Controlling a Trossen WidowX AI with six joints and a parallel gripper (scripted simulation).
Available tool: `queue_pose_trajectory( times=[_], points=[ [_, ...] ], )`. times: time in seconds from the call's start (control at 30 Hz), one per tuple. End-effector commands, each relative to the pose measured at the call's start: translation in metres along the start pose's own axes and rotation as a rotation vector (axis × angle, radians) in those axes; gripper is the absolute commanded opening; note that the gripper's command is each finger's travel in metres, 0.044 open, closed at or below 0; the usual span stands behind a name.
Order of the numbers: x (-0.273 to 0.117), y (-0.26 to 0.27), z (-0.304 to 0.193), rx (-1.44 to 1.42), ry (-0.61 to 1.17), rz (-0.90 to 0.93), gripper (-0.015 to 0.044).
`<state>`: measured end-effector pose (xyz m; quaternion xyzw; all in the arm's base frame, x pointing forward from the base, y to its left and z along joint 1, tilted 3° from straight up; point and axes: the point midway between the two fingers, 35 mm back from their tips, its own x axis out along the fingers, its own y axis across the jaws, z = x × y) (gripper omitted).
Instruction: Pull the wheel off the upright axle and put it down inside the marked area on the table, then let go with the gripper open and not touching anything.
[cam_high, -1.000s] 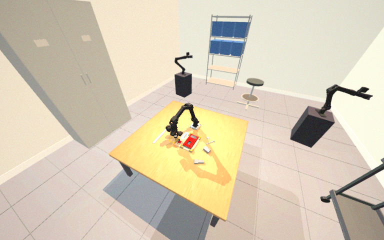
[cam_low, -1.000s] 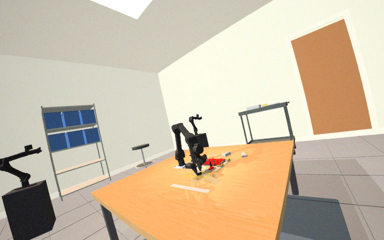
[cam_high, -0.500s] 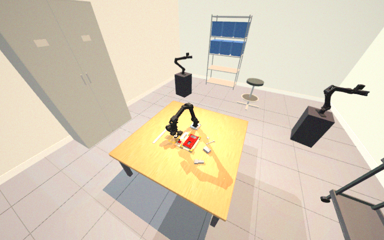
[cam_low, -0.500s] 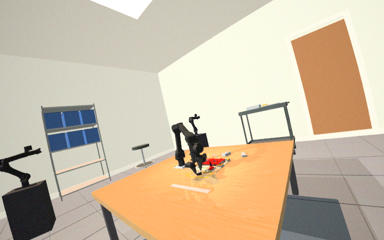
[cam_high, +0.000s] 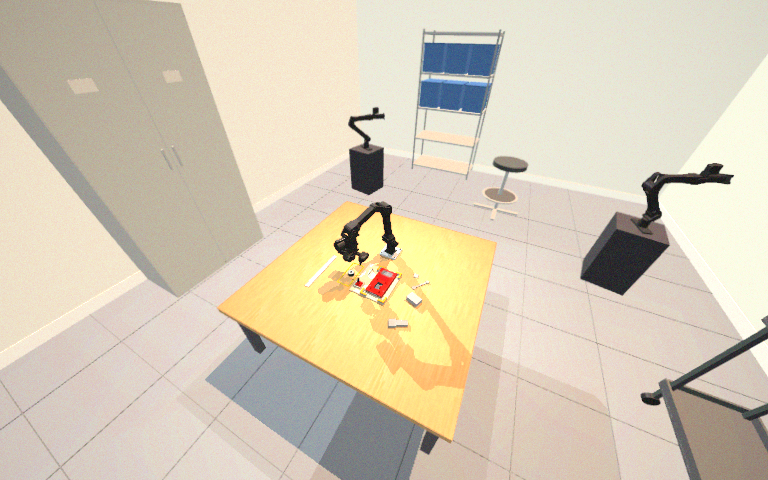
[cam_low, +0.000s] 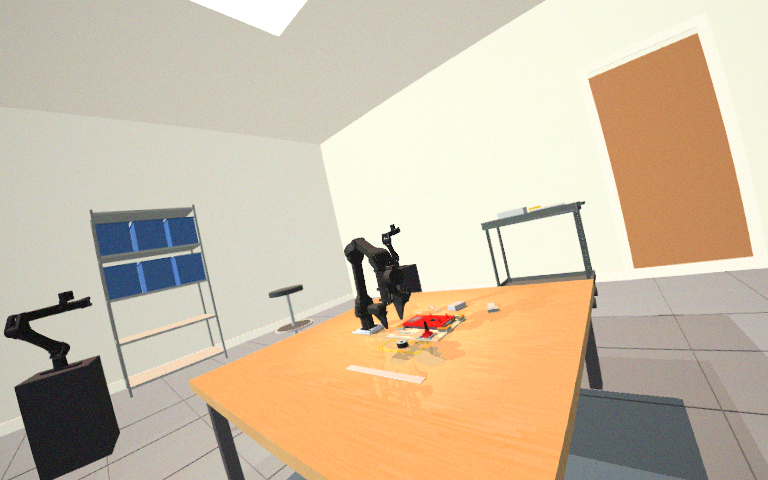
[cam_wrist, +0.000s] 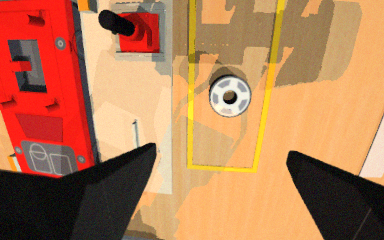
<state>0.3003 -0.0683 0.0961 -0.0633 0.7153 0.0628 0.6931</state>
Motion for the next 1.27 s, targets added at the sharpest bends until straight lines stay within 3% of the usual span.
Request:
queue_pose_trajectory(
  times=[0.0, 0.23, 1.23],
  points=[
    [-0.017, 0.008, -0.021, 0.009, -0.005, -0.009, 0.044],
    [-0.035, 0.025, -0.056, -0.005, -0.003, -0.006, 0.044],
    [-0.035, 0.025, -0.056, -0.005, -0.003, -0.006, 0.044]
  ],
)
